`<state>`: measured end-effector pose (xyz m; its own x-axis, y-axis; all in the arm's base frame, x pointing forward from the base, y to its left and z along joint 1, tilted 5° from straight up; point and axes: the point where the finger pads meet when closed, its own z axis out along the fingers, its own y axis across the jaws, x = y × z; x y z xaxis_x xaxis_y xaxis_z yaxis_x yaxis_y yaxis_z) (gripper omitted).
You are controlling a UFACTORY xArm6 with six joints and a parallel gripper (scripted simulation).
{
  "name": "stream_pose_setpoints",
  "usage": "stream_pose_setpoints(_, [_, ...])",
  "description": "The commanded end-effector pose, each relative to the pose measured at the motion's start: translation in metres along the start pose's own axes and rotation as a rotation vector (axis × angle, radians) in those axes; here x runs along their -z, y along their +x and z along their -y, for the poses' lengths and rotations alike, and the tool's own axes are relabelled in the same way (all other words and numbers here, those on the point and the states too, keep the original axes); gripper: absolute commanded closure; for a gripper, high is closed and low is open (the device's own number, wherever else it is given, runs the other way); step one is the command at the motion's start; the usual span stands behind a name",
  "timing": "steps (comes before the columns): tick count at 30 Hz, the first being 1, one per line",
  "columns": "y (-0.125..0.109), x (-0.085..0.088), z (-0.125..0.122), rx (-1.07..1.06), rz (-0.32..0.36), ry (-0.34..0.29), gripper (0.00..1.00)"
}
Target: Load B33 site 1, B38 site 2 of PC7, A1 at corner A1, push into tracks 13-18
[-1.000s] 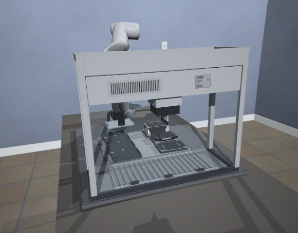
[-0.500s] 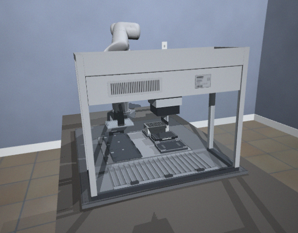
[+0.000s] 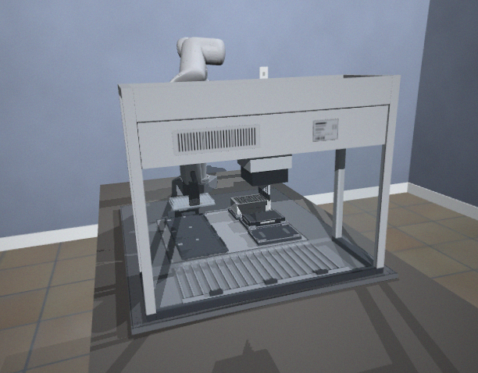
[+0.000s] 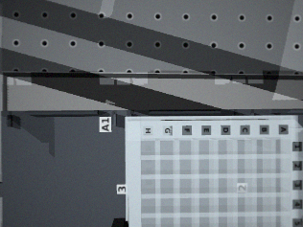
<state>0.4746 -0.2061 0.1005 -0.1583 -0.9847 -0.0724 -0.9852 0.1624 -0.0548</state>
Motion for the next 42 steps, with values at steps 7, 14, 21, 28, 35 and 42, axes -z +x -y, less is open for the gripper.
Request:
stream_pose_setpoints(7, [0.000,-0.016,0.002,0.000,-0.001,0.005,1.00])
stream_pose_setpoints(14, [0.000,-0.024,0.002,0.000,-0.001,0.005,1.00])
stream_pose_setpoints(21, [0.000,-0.036,0.002,0.000,-0.001,0.005,1.00])
stream_pose_setpoints(28, [0.000,-0.044,0.002,0.000,-0.001,0.005,1.00])
stream_pose_setpoints(35, [0.000,-0.056,0.002,0.000,-0.001,0.005,1.00])
stream_pose_setpoints(42, [0.000,-0.067,0.002,0.000,-0.001,0.005,1.00])
